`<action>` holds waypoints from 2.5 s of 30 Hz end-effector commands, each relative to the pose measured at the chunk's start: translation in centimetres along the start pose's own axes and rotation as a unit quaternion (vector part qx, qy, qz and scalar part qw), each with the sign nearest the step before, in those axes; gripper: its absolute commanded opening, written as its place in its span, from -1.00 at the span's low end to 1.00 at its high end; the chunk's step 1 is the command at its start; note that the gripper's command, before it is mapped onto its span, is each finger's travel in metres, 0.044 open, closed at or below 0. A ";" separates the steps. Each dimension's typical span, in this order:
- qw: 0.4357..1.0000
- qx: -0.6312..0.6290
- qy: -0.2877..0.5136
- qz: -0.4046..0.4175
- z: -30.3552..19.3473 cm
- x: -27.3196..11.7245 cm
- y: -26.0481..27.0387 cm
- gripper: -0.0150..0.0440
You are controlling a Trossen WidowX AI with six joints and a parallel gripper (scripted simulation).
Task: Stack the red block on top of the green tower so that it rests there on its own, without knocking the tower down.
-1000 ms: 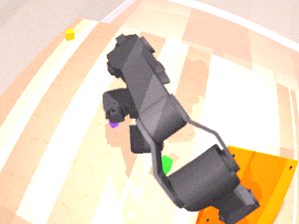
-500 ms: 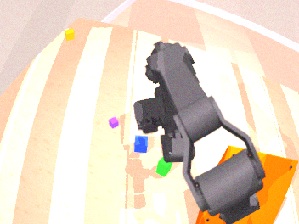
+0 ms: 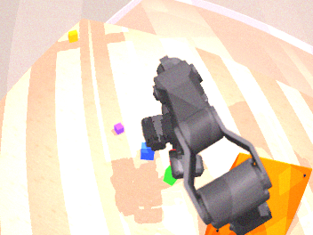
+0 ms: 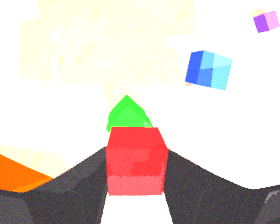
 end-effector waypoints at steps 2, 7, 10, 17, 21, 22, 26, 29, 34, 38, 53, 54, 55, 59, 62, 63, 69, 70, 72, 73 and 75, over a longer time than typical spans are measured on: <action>1.000 0.006 0.001 0.006 -0.1 1.6 0.1 -0.49; 1.000 0.005 0.001 0.006 -0.2 3.4 0.2 -0.49; 1.000 0.005 0.001 0.006 -0.2 3.3 0.2 -0.49; 1.000 0.005 0.001 0.006 -0.2 3.4 0.2 -0.49; 1.000 0.005 0.001 0.006 -0.2 3.4 0.2 -0.49; 1.000 0.005 0.001 0.006 -0.2 3.4 0.2 -0.49; 1.000 0.005 0.001 0.006 -0.2 3.4 0.2 -0.49; 1.000 0.005 0.001 0.006 -0.2 3.4 0.2 -0.49; 1.000 0.005 0.001 0.006 -0.2 3.5 0.2 -0.49; 1.000 0.005 0.001 0.006 -0.2 3.5 0.2 -0.49; 1.000 0.004 0.002 0.007 -0.2 3.3 0.2 -0.31; 1.000 0.004 0.002 0.007 -0.2 3.3 0.2 -0.22; 1.000 0.004 0.002 0.007 -0.2 3.3 0.2 -0.14; 1.000 0.004 0.002 0.007 -0.2 3.3 0.2 0.22; 1.000 0.004 0.002 0.007 -0.2 3.3 0.2 0.49; 1.000 0.004 0.002 0.007 -0.2 3.3 0.2 0.58; 1.000 0.004 0.002 0.007 -0.2 3.3 0.2 1.00; 1.000 0.004 0.002 0.007 -0.2 3.3 0.2 1.00; 1.000 0.004 0.002 0.007 -0.2 3.3 0.2 1.00; 1.000 0.004 0.002 0.007 -0.2 3.3 0.2 1.00; 1.000 0.004 0.002 0.007 -0.2 3.3 0.2 1.00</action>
Point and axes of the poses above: the point midway between the two fingers, 35 mm back from their tips, its own x axis out along the fingers, its own y axis across the jaws, z = x × y, the point moved 10 cm from there along -x, back along the fingers, and after that the axes turned 13 degrees about x, right-handed, at the moved point
